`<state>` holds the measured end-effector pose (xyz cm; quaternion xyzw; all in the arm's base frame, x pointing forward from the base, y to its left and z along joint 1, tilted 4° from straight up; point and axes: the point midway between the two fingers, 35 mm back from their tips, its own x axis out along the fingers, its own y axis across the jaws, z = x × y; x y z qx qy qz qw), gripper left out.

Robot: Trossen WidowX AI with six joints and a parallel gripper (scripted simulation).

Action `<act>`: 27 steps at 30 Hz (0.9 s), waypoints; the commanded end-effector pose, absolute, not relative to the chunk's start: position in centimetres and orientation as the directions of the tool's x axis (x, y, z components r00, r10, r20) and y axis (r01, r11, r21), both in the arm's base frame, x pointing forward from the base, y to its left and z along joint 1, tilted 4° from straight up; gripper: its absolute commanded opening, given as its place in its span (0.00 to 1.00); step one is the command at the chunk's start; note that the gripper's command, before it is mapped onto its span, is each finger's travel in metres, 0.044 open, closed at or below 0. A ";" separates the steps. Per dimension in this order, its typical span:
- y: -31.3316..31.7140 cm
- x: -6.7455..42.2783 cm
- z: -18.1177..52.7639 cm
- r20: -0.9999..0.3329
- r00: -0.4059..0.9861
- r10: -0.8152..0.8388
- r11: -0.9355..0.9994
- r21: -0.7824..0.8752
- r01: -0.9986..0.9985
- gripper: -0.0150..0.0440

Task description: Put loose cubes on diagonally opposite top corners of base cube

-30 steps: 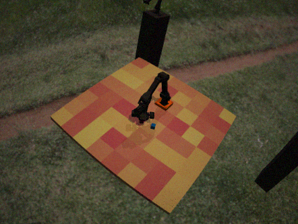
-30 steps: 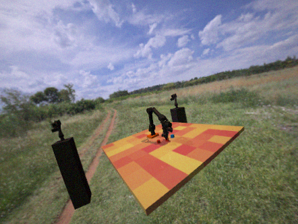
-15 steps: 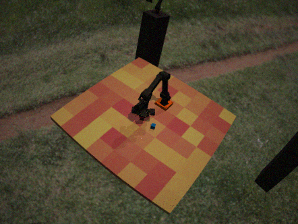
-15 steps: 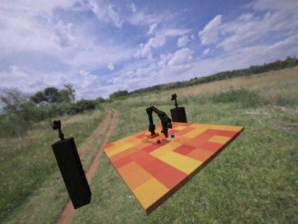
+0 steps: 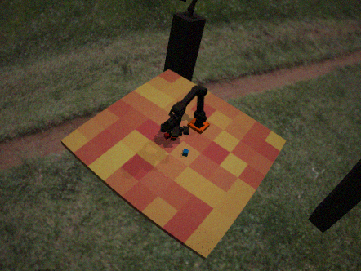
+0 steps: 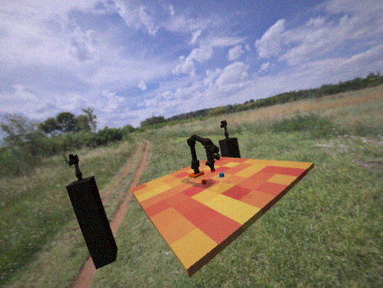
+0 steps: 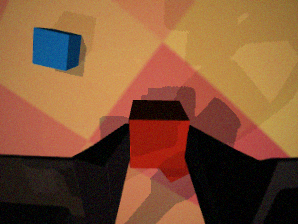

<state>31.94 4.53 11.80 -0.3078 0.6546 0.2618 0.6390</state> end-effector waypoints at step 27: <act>10.5 28.9 9.8 -0.998 0.008 -0.062 0.368 -0.031 -0.929 0.43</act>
